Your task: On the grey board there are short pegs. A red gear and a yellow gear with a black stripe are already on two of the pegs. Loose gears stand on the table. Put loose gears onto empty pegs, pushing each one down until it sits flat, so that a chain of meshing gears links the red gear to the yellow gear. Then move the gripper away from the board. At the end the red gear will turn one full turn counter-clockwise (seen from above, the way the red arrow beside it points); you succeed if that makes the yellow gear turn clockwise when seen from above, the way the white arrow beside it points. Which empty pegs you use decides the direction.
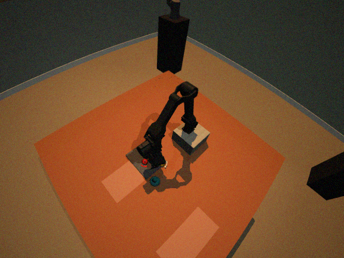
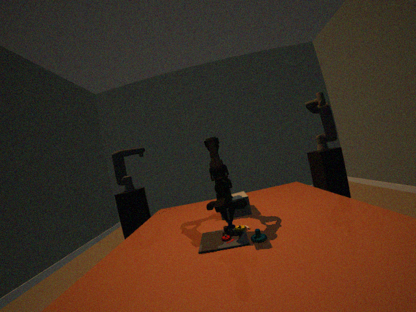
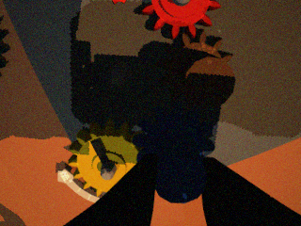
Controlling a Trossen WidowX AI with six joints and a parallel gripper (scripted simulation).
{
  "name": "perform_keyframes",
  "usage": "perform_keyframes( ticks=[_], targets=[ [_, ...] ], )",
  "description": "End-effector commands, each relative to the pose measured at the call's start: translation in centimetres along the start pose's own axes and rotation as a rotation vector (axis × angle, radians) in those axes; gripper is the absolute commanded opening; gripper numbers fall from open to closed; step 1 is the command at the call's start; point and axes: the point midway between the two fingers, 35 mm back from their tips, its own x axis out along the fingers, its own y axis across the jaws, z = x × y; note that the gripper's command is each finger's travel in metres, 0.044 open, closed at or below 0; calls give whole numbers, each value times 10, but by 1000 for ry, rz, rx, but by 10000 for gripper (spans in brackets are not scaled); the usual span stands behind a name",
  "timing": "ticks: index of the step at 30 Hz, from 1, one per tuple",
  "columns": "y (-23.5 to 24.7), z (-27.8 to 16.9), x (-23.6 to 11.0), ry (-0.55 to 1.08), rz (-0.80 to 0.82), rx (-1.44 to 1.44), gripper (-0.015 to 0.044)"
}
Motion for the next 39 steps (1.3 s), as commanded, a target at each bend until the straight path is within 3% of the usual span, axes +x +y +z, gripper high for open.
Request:
perform_keyframes(
  ticks=[1, 16, 39],
  targets=[
    [0, -2, 6, 6, 0, 89, 0],
    [-1, -1, 10, 6, -1, 411, 0],
    [0, -1, 10, 6, 1, -95, 0]
  ],
)
